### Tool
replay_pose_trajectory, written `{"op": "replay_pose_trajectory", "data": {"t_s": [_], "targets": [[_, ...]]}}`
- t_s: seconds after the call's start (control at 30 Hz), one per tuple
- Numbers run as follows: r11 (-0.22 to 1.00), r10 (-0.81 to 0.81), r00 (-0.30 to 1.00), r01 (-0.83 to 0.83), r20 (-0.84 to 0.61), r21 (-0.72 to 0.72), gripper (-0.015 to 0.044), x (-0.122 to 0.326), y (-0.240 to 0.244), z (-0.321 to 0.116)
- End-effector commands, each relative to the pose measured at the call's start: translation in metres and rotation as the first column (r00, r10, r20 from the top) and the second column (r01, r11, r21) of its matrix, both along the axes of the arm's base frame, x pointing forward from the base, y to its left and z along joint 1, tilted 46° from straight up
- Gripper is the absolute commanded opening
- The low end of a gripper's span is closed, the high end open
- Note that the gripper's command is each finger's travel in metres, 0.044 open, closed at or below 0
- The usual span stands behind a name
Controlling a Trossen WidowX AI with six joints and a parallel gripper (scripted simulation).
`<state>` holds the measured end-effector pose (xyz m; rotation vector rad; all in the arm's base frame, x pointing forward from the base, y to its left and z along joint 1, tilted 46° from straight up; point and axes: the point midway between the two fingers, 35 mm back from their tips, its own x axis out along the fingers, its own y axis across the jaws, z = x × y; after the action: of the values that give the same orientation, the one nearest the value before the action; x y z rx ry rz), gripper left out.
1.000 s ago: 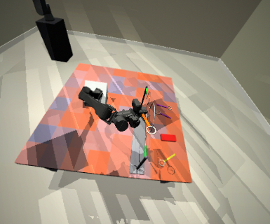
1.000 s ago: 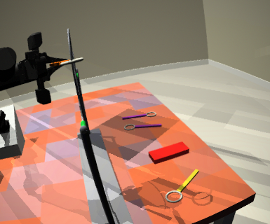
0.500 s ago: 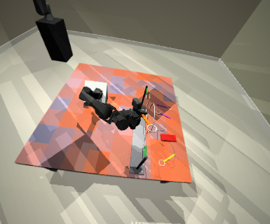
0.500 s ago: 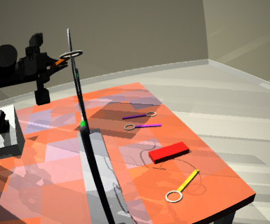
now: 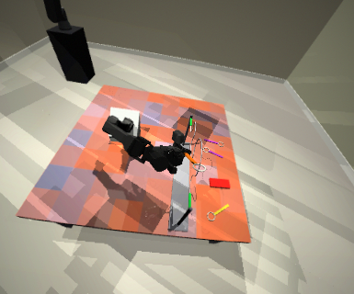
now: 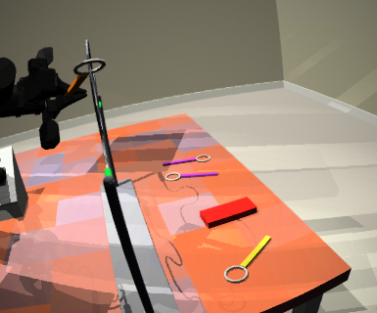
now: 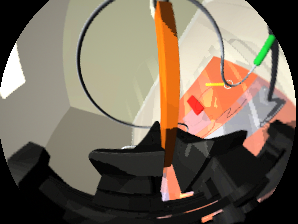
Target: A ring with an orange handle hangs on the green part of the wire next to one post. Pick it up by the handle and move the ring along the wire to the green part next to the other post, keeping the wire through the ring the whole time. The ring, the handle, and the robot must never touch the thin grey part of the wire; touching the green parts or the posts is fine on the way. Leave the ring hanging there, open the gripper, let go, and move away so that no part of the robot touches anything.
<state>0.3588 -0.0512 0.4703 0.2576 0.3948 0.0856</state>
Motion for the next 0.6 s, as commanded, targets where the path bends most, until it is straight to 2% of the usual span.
{"op": "replay_pose_trajectory", "data": {"t_s": [0.0,0.57], "targets": [[0.998,-0.001,1.0,0.001,0.002,-0.06,-0.015,0.0,-0.0006,-0.0002],[0.963,-0.017,1.0,0.02,0.014,-0.27,-0.015,0.0007,-0.008,-0.0013]]}}
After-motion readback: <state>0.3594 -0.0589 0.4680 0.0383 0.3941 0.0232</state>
